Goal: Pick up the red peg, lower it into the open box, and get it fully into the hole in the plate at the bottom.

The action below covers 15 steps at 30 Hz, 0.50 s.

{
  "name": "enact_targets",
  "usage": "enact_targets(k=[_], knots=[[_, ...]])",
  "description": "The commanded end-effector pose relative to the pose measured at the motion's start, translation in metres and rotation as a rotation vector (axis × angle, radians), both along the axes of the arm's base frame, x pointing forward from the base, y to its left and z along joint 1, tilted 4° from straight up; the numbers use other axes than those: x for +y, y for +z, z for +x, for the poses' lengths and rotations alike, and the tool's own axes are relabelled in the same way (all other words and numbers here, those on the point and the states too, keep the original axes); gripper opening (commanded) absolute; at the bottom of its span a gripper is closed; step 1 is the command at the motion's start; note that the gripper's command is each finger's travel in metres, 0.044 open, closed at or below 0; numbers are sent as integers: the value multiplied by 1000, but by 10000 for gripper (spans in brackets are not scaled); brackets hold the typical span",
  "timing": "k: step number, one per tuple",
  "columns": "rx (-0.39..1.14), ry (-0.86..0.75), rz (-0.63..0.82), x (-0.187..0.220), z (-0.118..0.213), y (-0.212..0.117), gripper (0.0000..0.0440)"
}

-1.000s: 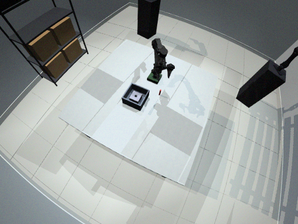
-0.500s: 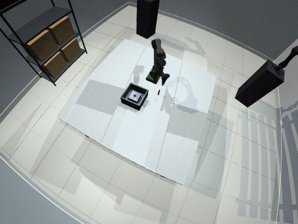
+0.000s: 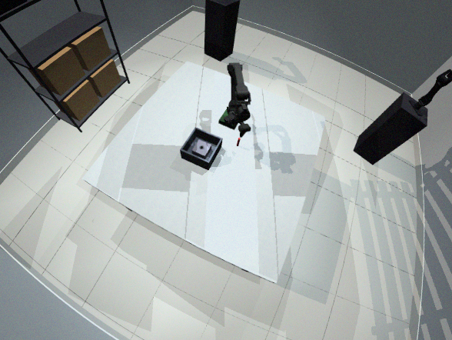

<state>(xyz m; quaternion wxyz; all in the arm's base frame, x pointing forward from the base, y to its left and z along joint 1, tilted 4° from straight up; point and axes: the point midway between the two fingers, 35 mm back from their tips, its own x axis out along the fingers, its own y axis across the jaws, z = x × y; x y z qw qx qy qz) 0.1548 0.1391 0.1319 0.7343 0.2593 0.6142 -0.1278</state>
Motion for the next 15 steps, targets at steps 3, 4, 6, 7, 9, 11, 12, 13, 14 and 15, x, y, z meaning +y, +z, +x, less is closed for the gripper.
enact_targets(k=[3, 4, 6, 7, 9, 11, 12, 13, 14, 15], knots=[[126, -69, -79, -2, -12, -26, 440], [138, -77, -87, -1, -12, -29, 440], [159, -89, -100, 0, -13, -35, 440], [167, -95, -105, 1, -13, -39, 440], [179, -104, -113, 3, -13, -45, 440], [189, -109, -120, 5, -12, -51, 440], [192, -111, -123, 6, -12, -55, 440], [195, -113, -125, 7, -12, -58, 440], [198, -114, -127, 8, -11, -62, 440], [199, -115, -129, 9, -11, -66, 440]])
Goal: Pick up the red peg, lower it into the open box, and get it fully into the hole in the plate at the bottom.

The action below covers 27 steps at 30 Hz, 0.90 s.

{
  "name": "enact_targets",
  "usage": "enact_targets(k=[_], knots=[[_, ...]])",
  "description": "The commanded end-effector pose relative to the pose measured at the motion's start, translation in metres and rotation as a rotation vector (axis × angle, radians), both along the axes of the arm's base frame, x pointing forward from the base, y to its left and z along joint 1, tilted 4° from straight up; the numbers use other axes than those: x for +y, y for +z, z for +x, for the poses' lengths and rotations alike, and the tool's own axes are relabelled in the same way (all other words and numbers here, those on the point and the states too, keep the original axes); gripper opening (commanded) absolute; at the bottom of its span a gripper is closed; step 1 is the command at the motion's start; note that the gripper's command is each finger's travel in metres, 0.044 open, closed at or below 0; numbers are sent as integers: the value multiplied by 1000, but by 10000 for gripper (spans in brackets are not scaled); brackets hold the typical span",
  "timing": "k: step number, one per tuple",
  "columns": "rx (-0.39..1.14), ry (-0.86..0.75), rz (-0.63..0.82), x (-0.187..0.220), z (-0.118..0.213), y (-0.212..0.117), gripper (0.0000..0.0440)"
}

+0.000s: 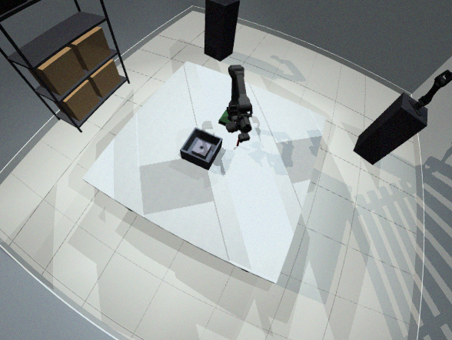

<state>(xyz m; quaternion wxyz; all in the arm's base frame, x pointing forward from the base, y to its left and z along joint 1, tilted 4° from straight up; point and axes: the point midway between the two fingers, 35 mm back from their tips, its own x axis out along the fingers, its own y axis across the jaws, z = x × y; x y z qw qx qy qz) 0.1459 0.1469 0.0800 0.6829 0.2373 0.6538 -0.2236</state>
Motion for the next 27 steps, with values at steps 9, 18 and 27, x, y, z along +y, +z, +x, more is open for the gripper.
enact_targets(k=[9, 18, 27], knots=[[17, -11, -25, 6, 2, -50, 440], [35, -5, -50, 2, 2, -81, 308], [84, -14, -101, -3, -1, -92, 72]])
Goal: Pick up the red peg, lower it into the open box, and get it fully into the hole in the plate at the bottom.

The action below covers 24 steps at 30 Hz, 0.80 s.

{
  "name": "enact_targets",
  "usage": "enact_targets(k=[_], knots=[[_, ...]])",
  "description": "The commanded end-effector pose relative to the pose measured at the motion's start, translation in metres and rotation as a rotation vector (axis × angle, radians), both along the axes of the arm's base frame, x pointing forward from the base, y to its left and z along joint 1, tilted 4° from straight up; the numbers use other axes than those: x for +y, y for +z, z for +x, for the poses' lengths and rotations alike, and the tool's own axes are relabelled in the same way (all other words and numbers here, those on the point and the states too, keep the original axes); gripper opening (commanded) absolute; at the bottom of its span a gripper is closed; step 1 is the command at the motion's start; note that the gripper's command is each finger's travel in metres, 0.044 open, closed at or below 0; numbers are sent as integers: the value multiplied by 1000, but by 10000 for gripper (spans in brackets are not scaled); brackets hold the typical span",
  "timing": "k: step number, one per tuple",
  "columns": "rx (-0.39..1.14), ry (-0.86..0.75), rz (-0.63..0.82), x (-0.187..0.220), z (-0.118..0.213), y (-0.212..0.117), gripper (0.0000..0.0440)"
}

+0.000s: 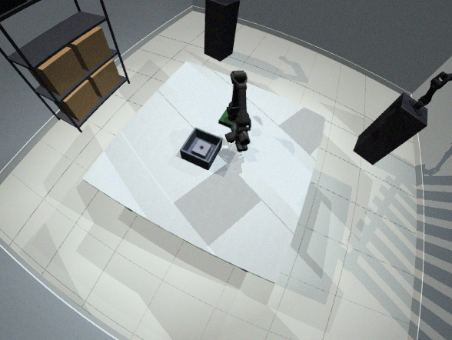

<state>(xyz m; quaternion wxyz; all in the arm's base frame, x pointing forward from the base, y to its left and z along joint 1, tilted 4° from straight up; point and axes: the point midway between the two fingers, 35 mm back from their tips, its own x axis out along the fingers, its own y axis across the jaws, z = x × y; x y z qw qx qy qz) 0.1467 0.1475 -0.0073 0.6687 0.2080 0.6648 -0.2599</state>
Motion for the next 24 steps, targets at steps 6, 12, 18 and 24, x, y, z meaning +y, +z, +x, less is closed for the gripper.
enact_targets(k=[6, 12, 18, 24], knots=[[18, 6, -53, -2, 2, 0, 0], [-37, 30, -47, 4, 16, 21, 0], [-85, 39, -48, 4, 28, 46, 0], [-130, 28, -55, 1, 40, 73, 0]])
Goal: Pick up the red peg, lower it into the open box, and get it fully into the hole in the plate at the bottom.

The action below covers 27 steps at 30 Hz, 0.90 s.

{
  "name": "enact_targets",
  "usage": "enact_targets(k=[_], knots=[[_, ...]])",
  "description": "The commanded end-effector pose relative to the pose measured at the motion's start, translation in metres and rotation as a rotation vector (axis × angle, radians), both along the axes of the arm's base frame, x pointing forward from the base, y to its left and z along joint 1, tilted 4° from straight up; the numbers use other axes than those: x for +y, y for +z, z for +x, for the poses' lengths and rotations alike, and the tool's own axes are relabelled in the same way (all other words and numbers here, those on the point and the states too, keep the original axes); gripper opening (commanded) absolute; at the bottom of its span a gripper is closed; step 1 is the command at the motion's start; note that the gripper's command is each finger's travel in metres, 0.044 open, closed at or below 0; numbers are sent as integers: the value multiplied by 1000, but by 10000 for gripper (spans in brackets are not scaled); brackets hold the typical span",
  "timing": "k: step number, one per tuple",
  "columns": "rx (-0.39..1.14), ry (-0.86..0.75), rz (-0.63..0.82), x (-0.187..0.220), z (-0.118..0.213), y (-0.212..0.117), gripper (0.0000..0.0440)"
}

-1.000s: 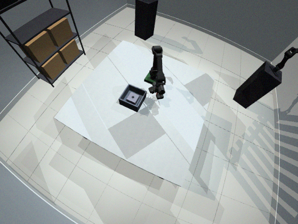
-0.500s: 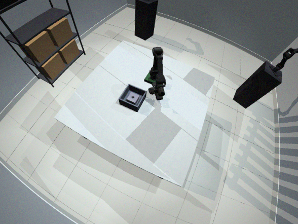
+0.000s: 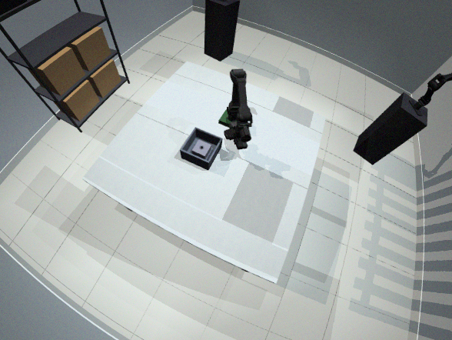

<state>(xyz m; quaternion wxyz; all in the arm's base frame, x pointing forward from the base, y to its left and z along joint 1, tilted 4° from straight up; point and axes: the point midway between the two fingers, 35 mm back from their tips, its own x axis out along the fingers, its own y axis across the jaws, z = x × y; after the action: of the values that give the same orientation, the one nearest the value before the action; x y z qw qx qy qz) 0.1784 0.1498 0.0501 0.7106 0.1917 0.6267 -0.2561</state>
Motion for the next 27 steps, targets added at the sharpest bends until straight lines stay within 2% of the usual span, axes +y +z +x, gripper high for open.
enact_targets(k=[1, 11, 27], knots=[[-39, -8, 0, -2, 10, 20, 0], [-117, -98, -6, -15, 37, 60, 0], [-208, -267, -42, -65, 94, 78, 0]])
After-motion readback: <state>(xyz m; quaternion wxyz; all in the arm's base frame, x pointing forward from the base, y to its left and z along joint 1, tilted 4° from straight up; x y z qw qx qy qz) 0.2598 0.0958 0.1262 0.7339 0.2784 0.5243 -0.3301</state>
